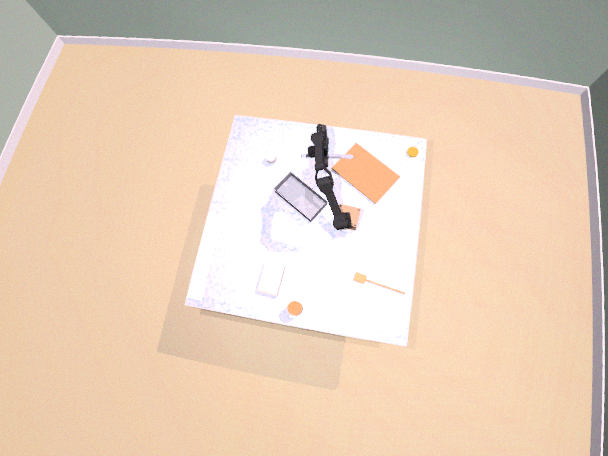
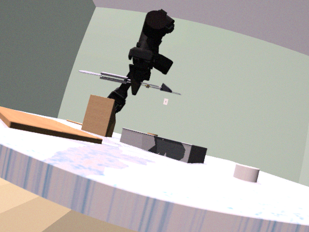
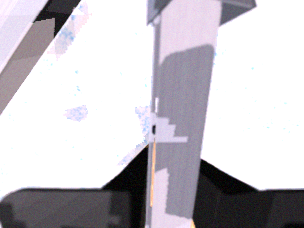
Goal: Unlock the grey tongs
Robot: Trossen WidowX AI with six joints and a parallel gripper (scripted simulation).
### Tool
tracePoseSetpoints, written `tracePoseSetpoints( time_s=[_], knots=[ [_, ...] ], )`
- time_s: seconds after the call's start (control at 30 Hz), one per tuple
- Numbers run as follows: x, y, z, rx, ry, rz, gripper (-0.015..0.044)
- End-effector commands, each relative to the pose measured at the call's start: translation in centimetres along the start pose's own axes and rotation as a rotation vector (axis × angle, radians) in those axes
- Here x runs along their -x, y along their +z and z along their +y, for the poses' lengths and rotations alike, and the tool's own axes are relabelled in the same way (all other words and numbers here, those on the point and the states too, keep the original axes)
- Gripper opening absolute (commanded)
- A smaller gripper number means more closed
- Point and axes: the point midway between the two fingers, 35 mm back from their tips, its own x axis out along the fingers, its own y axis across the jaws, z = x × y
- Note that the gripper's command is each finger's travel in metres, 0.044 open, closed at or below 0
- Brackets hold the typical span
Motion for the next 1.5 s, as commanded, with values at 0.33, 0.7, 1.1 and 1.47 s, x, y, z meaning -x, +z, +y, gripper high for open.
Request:
tracePoseSetpoints(
  time_s=[0.33,0.7,1.1,1.47],
  knots=[
    [1.5,-7.4,-1.1,-0.203,-0.027,0.011,-0.0150],
    [2.0,-15.5,-0.9,-0.418,-0.037,0.016,-0.0150],
    [1.2,-24.2,0.8,-0.646,-0.026,0.019,-0.0150],
    [0.6,-27.3,1.8,-0.730,-0.015,0.013,-0.0150]
  ],
)
